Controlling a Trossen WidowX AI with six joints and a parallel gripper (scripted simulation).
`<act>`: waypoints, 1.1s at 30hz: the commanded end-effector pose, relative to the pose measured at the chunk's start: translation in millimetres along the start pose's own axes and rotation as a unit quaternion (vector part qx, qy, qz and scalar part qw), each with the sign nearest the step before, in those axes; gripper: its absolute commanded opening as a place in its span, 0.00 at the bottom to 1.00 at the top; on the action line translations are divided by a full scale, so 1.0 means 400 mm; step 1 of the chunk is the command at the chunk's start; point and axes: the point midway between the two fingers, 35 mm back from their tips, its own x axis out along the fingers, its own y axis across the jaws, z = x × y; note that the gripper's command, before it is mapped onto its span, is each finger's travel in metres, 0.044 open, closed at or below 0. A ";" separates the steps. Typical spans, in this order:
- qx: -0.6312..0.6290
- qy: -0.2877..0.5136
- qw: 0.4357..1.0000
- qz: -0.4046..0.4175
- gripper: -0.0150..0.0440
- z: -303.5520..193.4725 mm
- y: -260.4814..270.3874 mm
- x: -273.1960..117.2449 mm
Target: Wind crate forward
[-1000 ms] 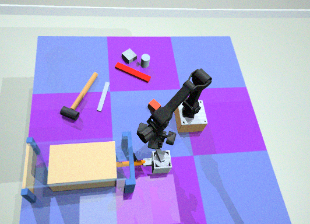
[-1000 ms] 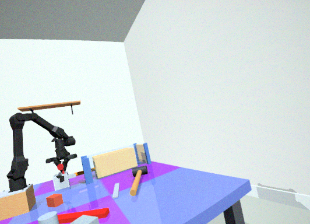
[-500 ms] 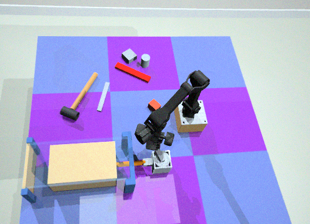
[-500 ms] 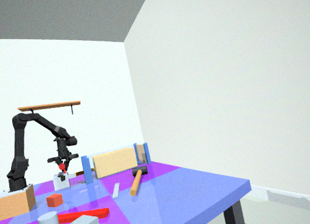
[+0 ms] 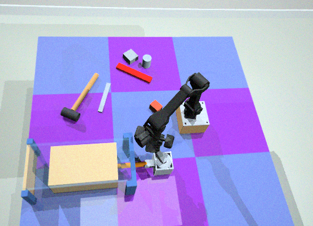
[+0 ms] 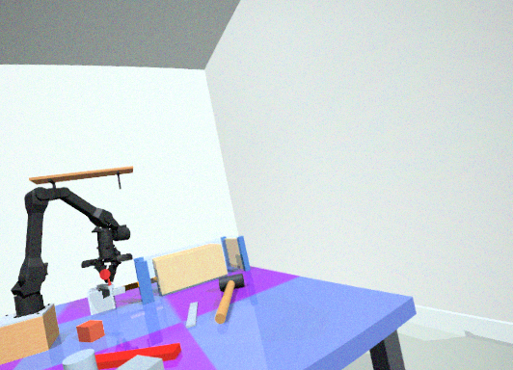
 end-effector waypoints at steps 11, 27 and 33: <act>-0.002 -0.029 0.999 -0.021 0.25 0.075 -0.042 -0.016; -0.002 -0.030 0.999 -0.022 0.25 0.117 -0.051 -0.019; -0.002 -0.030 0.999 -0.022 0.25 0.133 -0.053 -0.021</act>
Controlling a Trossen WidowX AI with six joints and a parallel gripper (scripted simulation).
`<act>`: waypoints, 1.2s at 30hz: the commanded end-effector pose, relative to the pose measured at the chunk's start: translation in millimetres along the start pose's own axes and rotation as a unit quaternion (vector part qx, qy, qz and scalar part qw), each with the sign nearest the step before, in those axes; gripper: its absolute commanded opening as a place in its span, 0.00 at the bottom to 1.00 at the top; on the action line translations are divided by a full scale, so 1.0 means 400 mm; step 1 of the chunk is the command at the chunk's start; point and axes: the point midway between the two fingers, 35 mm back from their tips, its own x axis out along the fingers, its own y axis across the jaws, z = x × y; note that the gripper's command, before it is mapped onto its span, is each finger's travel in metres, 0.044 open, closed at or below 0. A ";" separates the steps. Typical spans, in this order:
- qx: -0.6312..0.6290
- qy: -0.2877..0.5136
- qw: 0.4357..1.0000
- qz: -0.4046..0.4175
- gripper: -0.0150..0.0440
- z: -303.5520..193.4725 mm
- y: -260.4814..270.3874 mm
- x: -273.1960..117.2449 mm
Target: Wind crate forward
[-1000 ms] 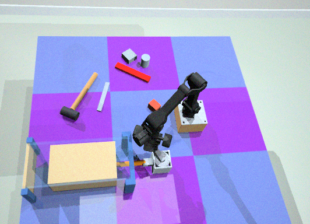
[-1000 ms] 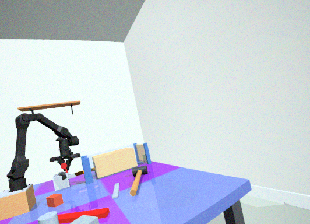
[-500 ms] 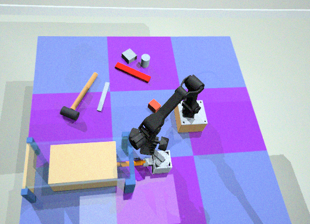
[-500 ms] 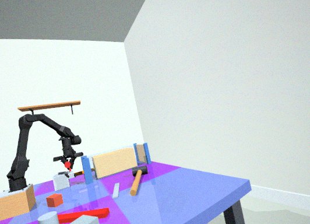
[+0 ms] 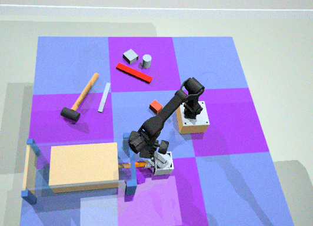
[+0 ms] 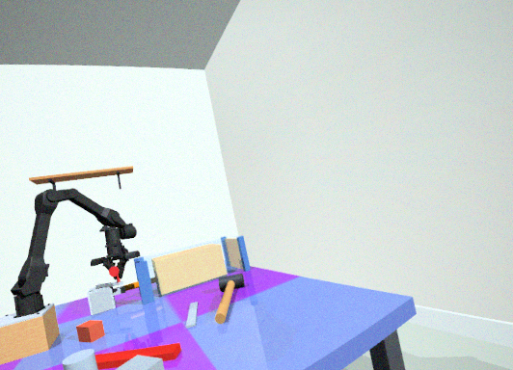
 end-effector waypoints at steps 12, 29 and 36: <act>-0.002 -0.022 1.000 -0.007 0.25 0.074 -0.006 -0.013; -0.002 -0.023 1.000 -0.006 0.25 0.117 0.001 -0.016; -0.002 -0.024 1.000 -0.006 0.25 0.135 0.006 -0.017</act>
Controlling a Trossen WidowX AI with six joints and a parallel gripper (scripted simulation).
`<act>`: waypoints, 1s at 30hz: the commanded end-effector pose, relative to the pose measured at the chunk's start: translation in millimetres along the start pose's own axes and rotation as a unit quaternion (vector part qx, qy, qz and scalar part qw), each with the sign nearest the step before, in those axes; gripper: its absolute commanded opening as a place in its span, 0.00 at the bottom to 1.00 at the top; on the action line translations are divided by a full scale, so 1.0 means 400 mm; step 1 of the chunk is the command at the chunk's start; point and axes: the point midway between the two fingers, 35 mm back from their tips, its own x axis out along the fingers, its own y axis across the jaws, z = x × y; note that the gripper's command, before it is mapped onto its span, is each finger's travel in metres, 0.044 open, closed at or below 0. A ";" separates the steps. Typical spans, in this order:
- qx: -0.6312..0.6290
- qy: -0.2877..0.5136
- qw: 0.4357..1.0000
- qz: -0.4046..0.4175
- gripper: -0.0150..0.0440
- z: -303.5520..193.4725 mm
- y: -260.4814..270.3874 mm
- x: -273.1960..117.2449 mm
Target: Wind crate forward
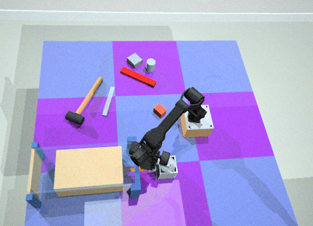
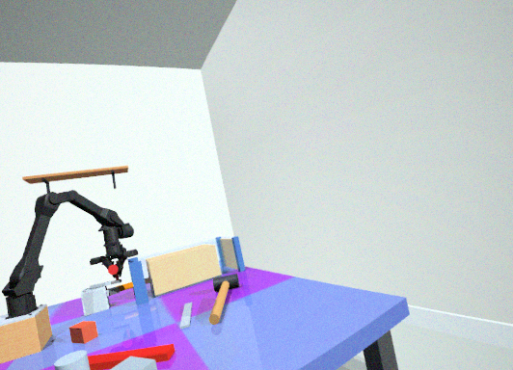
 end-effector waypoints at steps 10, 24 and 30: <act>-0.005 -0.021 1.000 0.003 0.25 0.063 0.023 -0.013; -0.005 -0.021 1.000 0.004 0.25 0.095 0.040 -0.015; -0.005 -0.022 1.000 0.004 0.25 0.108 0.049 -0.016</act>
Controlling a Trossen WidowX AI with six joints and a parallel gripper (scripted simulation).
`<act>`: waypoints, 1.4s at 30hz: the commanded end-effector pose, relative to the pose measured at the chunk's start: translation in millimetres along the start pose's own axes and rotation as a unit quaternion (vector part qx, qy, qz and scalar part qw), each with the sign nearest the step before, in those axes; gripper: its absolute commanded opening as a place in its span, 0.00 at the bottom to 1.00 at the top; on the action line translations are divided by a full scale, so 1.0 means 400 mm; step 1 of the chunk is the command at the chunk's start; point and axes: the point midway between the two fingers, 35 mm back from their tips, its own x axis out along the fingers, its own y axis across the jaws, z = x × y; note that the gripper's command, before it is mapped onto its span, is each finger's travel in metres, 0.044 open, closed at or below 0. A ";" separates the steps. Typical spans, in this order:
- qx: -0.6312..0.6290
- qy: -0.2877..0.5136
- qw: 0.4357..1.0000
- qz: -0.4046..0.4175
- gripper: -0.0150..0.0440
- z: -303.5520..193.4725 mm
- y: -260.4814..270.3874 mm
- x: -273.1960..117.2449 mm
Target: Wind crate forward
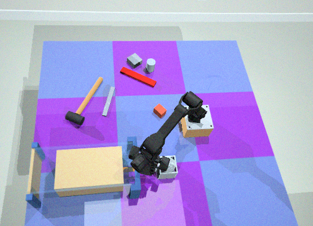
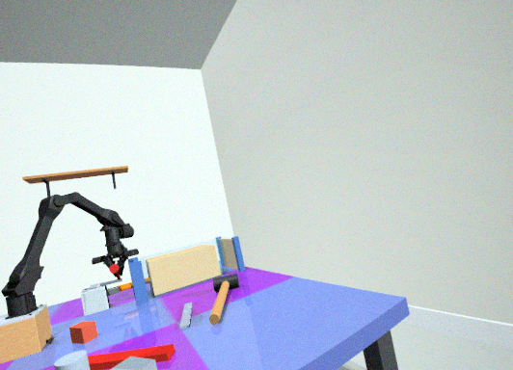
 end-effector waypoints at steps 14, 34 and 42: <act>-0.014 -0.025 1.000 0.008 0.25 0.072 0.056 -0.015; -0.014 -0.026 1.000 0.009 0.25 0.107 0.096 -0.018; -0.014 -0.026 1.000 0.009 0.25 0.118 0.114 -0.019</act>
